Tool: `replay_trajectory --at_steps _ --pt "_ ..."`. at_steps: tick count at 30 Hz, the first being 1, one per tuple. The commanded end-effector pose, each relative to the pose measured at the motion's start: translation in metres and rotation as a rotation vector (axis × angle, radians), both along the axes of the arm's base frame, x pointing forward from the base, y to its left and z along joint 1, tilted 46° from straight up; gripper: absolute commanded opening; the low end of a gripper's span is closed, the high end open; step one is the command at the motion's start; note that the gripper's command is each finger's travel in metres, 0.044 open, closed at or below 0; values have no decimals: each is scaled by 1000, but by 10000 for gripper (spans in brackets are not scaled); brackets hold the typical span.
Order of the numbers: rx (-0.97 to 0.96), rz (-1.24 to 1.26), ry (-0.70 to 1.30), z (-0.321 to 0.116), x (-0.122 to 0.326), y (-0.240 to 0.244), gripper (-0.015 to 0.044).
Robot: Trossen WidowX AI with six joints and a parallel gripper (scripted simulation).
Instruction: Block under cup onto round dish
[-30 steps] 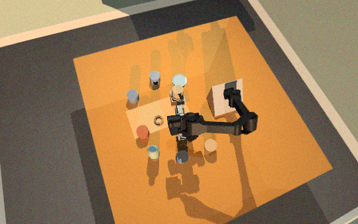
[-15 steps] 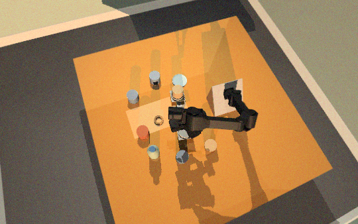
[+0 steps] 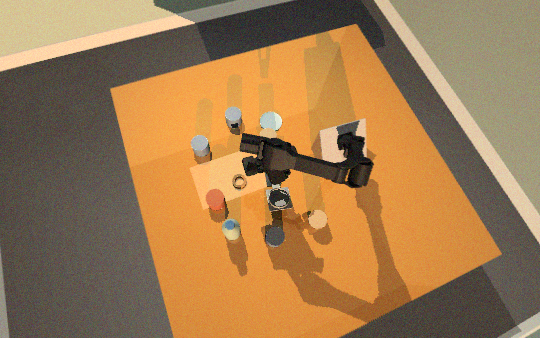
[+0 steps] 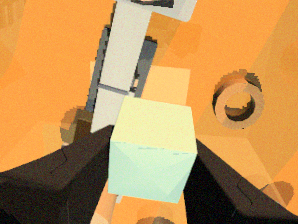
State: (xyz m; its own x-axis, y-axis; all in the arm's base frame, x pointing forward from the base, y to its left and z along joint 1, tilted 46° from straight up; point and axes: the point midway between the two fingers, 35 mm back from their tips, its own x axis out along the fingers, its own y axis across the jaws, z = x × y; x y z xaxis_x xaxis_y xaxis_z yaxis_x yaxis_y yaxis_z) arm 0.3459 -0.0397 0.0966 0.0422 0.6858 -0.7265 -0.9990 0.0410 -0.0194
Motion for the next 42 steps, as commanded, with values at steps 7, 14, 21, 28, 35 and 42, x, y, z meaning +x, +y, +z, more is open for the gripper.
replay_trajectory --at_steps 7,14,21,28,35,42 --pt "-10 -3 17 -53 -5 -36 0" --pt "-15 -10 23 -90 -14 -60 0" --pt "-14 -24 31 -127 -28 -82 0" --pt "-12 -16 29 -161 -44 -99 0" --pt "-6 -8 25 -195 -64 -112 0" --pt "4 2 20 -228 -87 -122 0"
